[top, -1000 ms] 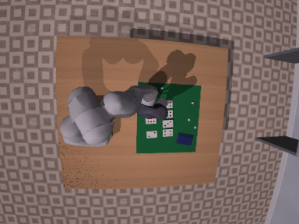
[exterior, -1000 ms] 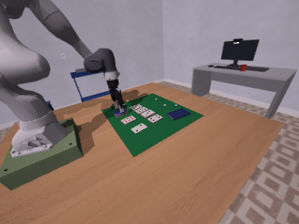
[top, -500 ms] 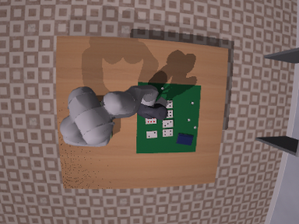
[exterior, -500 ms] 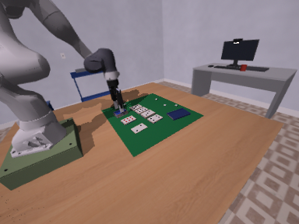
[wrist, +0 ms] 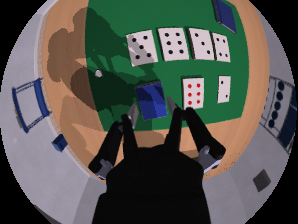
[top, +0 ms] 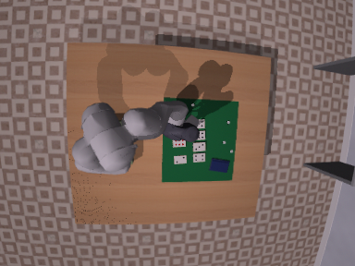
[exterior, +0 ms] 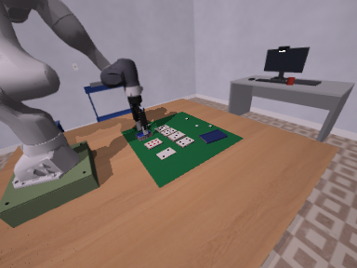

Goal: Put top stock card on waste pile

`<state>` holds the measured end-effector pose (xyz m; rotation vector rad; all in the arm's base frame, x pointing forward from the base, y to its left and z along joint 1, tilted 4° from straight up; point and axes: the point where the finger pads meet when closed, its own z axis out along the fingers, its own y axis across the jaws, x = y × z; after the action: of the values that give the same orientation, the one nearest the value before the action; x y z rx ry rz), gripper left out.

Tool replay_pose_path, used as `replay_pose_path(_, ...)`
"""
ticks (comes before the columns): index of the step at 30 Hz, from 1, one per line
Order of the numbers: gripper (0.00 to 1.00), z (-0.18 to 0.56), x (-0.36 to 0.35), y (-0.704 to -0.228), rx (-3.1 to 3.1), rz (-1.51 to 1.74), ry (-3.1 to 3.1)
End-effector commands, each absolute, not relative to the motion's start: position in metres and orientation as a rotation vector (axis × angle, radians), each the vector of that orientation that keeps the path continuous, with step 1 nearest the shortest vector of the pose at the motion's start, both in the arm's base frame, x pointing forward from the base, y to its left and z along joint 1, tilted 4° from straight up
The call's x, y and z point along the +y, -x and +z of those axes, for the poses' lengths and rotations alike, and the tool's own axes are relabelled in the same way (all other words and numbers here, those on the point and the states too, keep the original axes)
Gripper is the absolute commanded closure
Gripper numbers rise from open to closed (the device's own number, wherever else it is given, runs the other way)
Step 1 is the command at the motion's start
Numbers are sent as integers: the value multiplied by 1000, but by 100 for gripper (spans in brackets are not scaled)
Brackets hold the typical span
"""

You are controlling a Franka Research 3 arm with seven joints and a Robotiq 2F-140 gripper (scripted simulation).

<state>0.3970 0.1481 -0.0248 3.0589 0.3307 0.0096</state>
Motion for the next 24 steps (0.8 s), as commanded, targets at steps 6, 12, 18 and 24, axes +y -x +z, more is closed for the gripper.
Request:
replay_pose_path(6, 50, -28, 149, -400, 340, 19, -3057)
replay_pose_path(12, 50, -29, 149, -401, 340, 19, -3057)
replay_pose_path(18, 50, -29, 149, -401, 340, 19, -3057)
replay_pose_path(24, 50, -29, 149, -401, 340, 19, -3057)
